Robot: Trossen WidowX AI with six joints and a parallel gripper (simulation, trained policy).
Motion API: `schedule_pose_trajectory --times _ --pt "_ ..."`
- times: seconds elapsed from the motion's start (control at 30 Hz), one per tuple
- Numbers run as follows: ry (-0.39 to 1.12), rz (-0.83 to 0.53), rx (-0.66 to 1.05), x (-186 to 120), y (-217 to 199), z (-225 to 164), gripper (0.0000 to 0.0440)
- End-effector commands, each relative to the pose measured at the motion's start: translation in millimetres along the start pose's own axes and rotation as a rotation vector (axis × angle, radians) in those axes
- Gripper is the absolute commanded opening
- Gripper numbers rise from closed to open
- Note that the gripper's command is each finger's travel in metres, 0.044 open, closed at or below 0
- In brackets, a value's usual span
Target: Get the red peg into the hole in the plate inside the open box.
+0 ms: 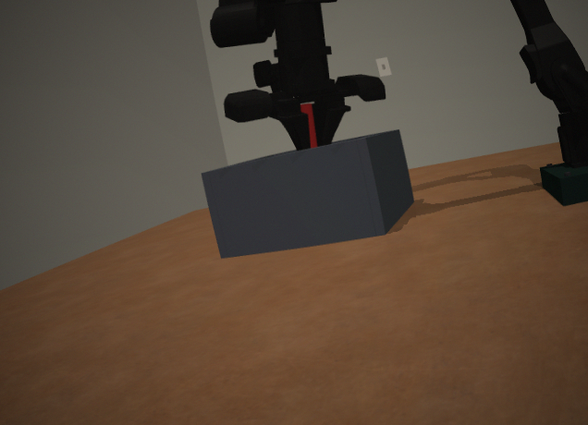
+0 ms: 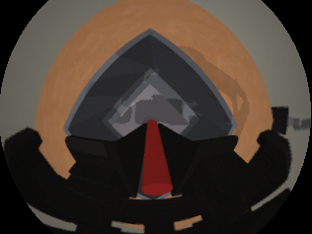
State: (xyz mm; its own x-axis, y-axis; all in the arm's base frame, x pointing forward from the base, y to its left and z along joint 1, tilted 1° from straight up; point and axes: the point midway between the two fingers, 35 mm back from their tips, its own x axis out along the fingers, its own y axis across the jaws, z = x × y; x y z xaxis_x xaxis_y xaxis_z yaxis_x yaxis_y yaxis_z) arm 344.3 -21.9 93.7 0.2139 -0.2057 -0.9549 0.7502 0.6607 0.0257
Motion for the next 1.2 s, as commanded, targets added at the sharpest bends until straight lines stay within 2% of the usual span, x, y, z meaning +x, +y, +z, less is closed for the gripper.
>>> schedule_pose_trajectory --times 0.0,0.23,0.43,0.6,0.7,0.9,1.17 --pt "0.038 0.003 -0.048 12 -2 -4 0.0013" --pt "0.089 -0.005 -0.077 24 -5 -5 0.0164" --pt "0.078 0.006 -0.104 15 0 14 0.0180" --pt "0.080 0.029 -0.111 7 10 26 0.0222" --pt "0.092 0.034 -0.110 5 15 31 0.0282" --pt "0.127 0.060 -0.108 -1 28 39 0.0439" --pt "0.166 0.111 -0.117 -13 50 48 0.0440"
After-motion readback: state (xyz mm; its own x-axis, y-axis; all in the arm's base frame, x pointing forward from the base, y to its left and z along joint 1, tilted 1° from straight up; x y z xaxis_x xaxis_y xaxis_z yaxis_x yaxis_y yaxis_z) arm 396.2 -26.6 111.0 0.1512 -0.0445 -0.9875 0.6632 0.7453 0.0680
